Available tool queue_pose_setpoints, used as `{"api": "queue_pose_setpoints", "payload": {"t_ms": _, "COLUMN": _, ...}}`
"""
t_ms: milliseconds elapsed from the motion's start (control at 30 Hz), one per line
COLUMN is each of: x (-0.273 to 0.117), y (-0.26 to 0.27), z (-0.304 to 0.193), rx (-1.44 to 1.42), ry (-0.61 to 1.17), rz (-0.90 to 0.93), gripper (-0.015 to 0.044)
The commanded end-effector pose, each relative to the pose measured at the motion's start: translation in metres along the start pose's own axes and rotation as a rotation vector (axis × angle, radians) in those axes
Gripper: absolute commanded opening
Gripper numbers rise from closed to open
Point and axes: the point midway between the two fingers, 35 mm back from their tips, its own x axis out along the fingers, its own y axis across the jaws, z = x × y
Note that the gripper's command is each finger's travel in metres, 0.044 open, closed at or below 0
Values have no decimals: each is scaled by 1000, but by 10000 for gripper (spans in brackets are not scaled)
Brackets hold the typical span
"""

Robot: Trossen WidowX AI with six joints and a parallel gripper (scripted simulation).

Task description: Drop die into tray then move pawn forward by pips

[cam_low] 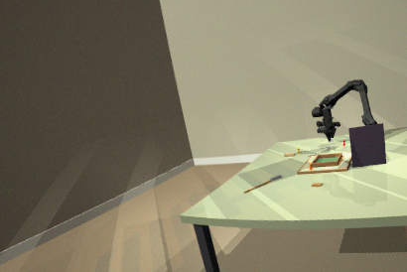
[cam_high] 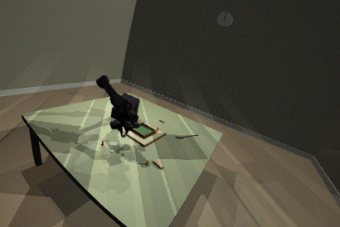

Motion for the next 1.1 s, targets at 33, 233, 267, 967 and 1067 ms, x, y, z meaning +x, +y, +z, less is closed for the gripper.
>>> {"api": "queue_pose_setpoints", "payload": {"t_ms": 33, "x": -33, "y": -4, "z": 3, "rx": 12, "ry": -9, "rz": -3, "gripper": 0}}
{"api": "queue_pose_setpoints", "payload": {"t_ms": 233, "x": -61, "y": -7, "z": 1, "rx": 11, "ry": -11, "rz": -6, "gripper": 0}}
{"api": "queue_pose_setpoints", "payload": {"t_ms": 267, "x": -61, "y": -7, "z": 1, "rx": 11, "ry": -11, "rz": -6, "gripper": 0}}
{"api": "queue_pose_setpoints", "payload": {"t_ms": 967, "x": -45, "y": 74, "z": -20, "rx": -624, "ry": -4, "rz": 20, "gripper": 0}}
{"api": "queue_pose_setpoints", "payload": {"t_ms": 1067, "x": -43, "y": 86, "z": -25, "rx": -727, "ry": -4, "rz": 22, "gripper": 0}}
